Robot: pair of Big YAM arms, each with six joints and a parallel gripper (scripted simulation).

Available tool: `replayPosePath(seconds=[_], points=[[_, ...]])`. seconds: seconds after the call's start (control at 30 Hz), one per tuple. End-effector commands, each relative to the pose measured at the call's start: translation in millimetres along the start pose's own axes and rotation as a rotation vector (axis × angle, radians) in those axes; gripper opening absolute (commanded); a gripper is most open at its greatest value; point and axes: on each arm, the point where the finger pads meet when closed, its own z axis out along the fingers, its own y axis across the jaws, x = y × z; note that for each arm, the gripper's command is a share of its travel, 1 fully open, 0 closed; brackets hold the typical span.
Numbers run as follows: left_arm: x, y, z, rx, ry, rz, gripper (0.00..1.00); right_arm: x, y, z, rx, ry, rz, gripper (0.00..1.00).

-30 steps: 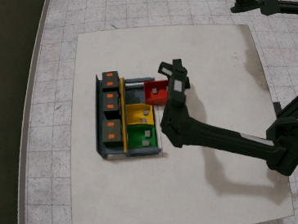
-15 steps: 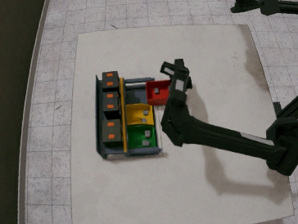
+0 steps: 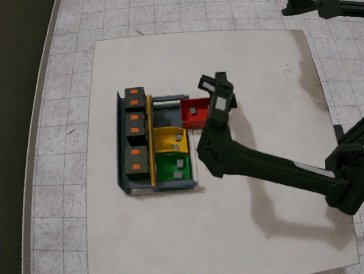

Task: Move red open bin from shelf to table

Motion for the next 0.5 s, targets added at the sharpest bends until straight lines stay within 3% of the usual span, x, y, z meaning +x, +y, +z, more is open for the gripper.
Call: replayPosePath(seconds=[0.0,0.47], points=[[-12.3,-3.9,-12.8,-0.029,-0.012,0.009,0.00,-38.7,-1.8,-6.2,0.005,-0.056,-0.019,1.00],[-12.4,-8.8,-12.2,-0.029,-0.012,0.009,0.00,-38.7,-1.8,-6.2,0.005,-0.056,-0.019,1.00]])
